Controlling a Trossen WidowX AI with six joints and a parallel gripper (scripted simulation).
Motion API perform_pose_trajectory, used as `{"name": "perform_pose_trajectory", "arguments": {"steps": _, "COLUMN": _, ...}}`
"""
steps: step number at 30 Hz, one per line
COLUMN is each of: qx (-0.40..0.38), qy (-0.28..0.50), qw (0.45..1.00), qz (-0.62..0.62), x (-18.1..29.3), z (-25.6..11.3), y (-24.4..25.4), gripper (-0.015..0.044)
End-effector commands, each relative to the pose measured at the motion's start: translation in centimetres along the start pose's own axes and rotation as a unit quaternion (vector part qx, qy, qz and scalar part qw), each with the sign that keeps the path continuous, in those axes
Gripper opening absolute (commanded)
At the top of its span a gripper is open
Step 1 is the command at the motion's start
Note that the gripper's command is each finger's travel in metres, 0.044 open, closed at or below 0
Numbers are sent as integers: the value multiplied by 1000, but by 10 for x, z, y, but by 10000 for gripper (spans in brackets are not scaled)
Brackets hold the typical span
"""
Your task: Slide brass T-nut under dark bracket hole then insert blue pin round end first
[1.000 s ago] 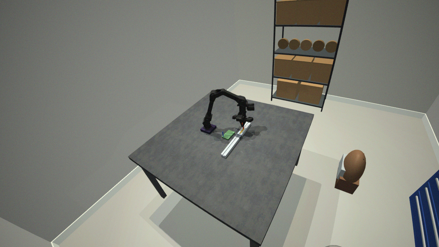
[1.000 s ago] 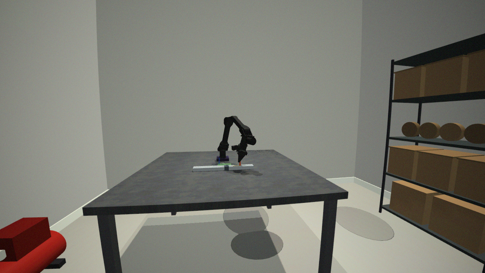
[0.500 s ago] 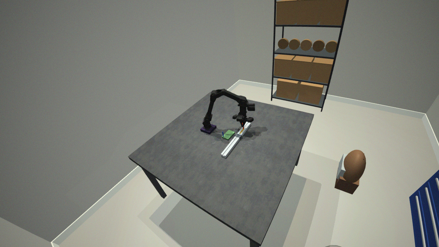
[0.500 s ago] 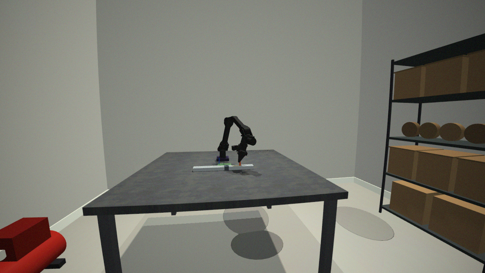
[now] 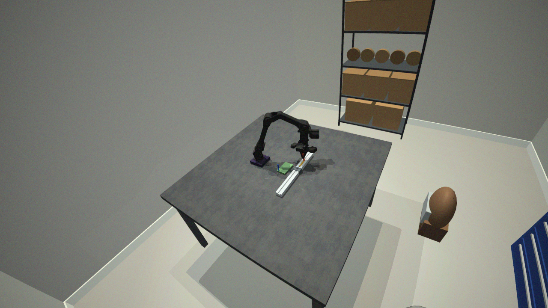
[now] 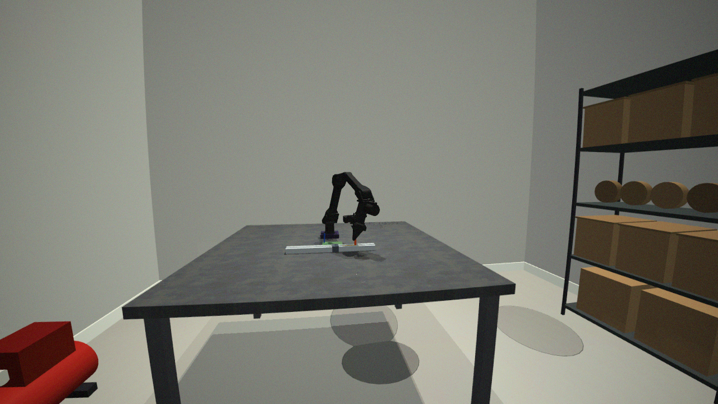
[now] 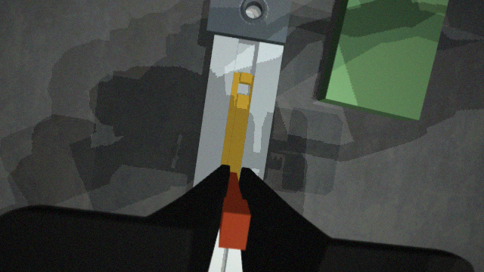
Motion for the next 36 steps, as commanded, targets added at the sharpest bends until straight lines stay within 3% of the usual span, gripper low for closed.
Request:
{"name": "perform_pose_trajectory", "arguments": {"steps": 1, "qx": 3, "qy": 1, "qw": 1000, "qz": -4, "x": 1, "z": -1, "y": 2, "gripper": -150}}
{"name": "perform_pose_trajectory", "arguments": {"steps": 36, "qx": 10, "qy": -4, "qw": 1000, "qz": -3, "x": -32, "z": 10, "y": 8, "gripper": -150}}
Point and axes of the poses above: the point midway between the two fingers, 35 mm back from their tips, its own z axis out along the fingers, its own y axis across the jaws, x = y × z, the point moved 7 cm from there along -z, back along the fingers, and after that the axes turned 8 degrees about z, right-handed, at the moved point
